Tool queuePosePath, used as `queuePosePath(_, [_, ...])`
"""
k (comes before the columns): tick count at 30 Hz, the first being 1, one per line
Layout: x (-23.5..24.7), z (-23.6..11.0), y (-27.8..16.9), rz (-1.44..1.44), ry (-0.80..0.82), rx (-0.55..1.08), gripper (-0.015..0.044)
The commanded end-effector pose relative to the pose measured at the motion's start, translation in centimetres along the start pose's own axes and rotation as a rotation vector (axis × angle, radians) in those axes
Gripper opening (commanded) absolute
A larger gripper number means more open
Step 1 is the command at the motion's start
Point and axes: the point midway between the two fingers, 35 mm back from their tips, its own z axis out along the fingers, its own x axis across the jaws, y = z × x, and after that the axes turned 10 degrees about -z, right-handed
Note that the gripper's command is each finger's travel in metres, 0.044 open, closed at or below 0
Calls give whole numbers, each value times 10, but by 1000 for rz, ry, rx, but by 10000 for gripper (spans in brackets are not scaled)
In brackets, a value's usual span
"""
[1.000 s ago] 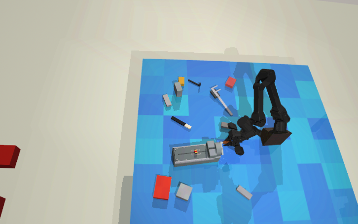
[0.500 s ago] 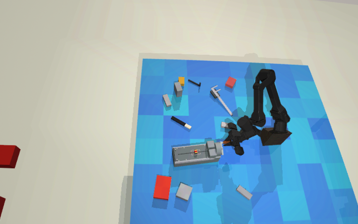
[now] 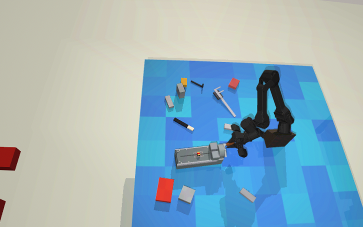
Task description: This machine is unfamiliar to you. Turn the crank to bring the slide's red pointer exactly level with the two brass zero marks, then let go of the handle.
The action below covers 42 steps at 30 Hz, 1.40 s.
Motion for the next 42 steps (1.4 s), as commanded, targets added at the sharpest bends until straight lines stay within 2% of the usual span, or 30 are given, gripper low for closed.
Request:
queuePosePath(1, [-1,1,-1,-2,-2,4,0])
queuePosePath(34, [0,0,0,0,0,1,0])
queuePosePath(42, [0,0,0,0,0,1,210])
